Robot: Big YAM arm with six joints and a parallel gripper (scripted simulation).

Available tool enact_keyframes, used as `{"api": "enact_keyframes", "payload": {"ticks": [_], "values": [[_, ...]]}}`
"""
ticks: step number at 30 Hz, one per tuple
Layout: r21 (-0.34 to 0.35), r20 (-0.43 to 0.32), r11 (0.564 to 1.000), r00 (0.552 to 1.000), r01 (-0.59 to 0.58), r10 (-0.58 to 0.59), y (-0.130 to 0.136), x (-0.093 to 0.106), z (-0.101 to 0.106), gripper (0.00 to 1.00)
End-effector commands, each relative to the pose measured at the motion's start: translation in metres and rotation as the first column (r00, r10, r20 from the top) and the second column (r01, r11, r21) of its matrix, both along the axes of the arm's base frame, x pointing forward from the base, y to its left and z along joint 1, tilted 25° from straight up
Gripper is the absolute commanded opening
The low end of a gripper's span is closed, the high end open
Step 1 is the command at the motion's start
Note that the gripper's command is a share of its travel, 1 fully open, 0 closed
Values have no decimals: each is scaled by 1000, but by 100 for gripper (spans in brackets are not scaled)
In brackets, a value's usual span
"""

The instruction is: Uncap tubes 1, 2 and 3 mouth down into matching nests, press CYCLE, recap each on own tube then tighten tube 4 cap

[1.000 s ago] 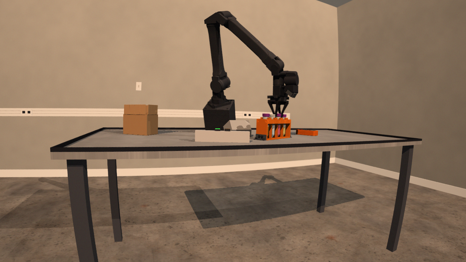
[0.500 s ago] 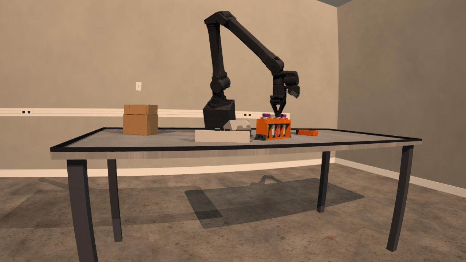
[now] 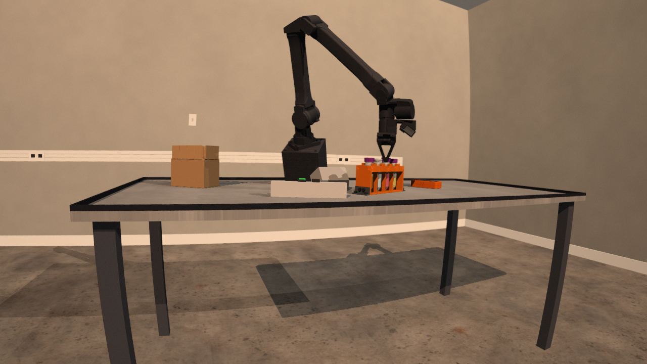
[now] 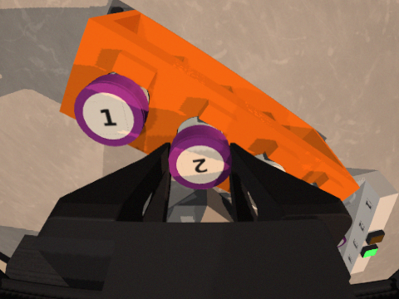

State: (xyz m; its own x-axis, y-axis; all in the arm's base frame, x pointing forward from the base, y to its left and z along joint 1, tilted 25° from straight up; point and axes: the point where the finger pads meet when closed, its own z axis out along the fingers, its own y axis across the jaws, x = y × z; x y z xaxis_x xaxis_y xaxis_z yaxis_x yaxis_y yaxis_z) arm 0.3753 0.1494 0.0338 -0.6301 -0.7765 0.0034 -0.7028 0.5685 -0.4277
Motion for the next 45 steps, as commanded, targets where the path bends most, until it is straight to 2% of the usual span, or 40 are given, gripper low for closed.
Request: {"api": "enact_keyframes", "payload": {"ticks": [1,9,10,18,20,26,35,38,39,41,42,45], "values": [[4,12,1000,1000,-21,21,6,7,7,0],[4,12,1000,1000,-21,21,6,7,7,0],[7,4,1000,1000,11,-12,5,0,-1,0],[102,63,963,965,249,-256,4,0,-3,0],[102,63,963,965,249,-256,4,0,-3,0],[181,91,893,898,411,-431,3,1,-5,0],[305,106,736,747,604,-657,3,4,-4,0],[304,106,737,747,604,-656,4,4,-4,0],[316,111,740,752,594,-650,6,7,6,0],[316,111,740,752,594,-650,6,7,6,0],[316,111,740,752,594,-650,6,7,6,49],[316,111,740,752,594,-650,6,7,6,49]]}}
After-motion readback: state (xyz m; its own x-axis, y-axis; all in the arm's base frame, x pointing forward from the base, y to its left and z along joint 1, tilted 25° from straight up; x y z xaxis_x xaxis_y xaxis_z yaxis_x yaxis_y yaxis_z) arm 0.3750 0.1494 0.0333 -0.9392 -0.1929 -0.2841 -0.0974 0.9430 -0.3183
